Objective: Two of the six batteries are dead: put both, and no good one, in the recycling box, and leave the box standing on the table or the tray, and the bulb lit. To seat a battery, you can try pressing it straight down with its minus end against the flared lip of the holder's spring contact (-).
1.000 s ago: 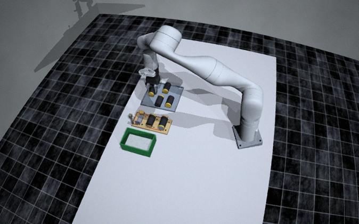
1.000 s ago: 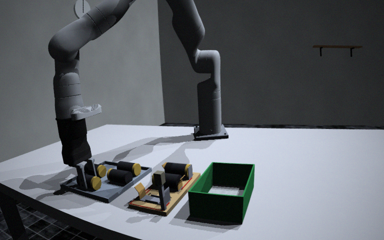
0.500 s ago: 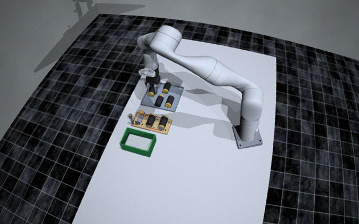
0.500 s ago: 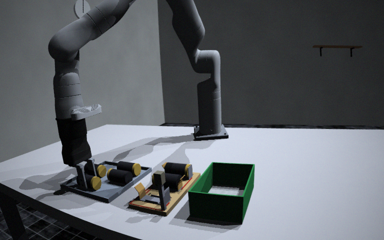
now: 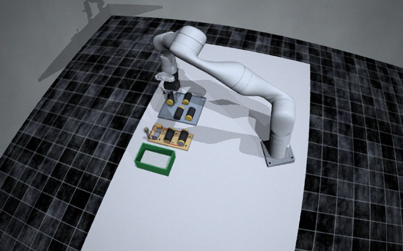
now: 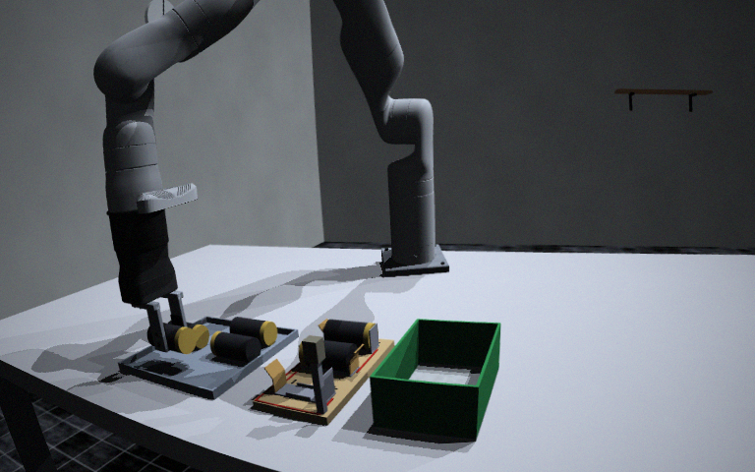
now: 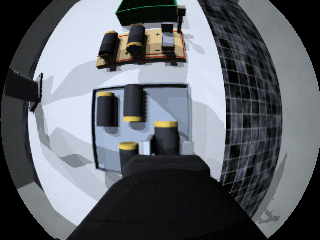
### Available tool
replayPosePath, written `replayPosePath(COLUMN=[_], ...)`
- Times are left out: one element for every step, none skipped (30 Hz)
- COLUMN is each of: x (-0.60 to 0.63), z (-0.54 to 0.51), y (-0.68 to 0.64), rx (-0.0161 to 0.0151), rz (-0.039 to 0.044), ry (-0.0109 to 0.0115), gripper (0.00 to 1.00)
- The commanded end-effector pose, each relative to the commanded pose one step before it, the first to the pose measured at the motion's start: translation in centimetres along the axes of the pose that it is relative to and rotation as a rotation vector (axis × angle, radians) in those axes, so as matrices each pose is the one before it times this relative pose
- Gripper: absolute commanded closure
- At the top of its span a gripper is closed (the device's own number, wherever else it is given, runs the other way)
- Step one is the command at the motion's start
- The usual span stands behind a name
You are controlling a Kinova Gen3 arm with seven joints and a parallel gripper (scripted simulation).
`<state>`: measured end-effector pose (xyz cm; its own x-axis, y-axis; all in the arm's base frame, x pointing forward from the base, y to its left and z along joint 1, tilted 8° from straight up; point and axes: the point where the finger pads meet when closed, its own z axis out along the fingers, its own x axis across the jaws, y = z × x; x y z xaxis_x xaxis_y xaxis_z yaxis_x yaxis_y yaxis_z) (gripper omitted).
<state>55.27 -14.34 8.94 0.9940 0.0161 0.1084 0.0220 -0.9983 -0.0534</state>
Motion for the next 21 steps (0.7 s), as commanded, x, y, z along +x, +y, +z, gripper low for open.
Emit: replayPosePath(x=[0.372,0.000,0.000,0.000,0.000,0.000,0.000,0.000,0.000,0.000,0.000,0.000,0.000,0.000,0.000,0.000,0.000,-0.001,0.001,0.000,0.000], z=[-1.325,-0.292,-0.205,-0.121,-0.051,-0.008,0.000,0.000,0.000,-0.012,-0.079,-0.191,-0.328,-0.471,0.000,0.000,-0.604,-0.716,-0.796,-0.842,-0.850], y=[-0.117,0.000,0.000,0.000,0.000,0.000,0.000,0.000,0.000,0.000,0.000,0.000,0.000,0.000,0.000,0.000,0.000,0.000,0.000,0.000,0.000], rx=[0.00000,0.00000,0.00000,0.00000,0.00000,0.00000,0.00000,0.00000,0.00000,0.00000,0.00000,0.00000,0.00000,0.00000,0.00000,0.00000,0.00000,-0.00001,0.00001,0.00000,0.00000], rz=[-0.00302,0.00000,0.00000,0.00000,0.00000,0.00000,0.00000,0.00000,0.00000,0.00000,0.00000,0.00000,0.00000,0.00000,0.00000,0.00000,0.00000,0.00001,-0.00001,0.00000,0.00000], ry=[0.01179,0.00000,0.00000,0.00000,0.00000,0.00000,0.00000,0.00000,0.00000,0.00000,0.00000,0.00000,0.00000,0.00000,0.00000,0.00000,0.00000,0.00000,0.00000,0.00000,0.00000], gripper=[0.43,0.43,0.43,0.43,0.43,0.43,0.43,0.43,0.43,0.43,0.43,0.43,0.43,0.43,0.43,0.43,0.43,0.43,0.43,0.43,0.43])
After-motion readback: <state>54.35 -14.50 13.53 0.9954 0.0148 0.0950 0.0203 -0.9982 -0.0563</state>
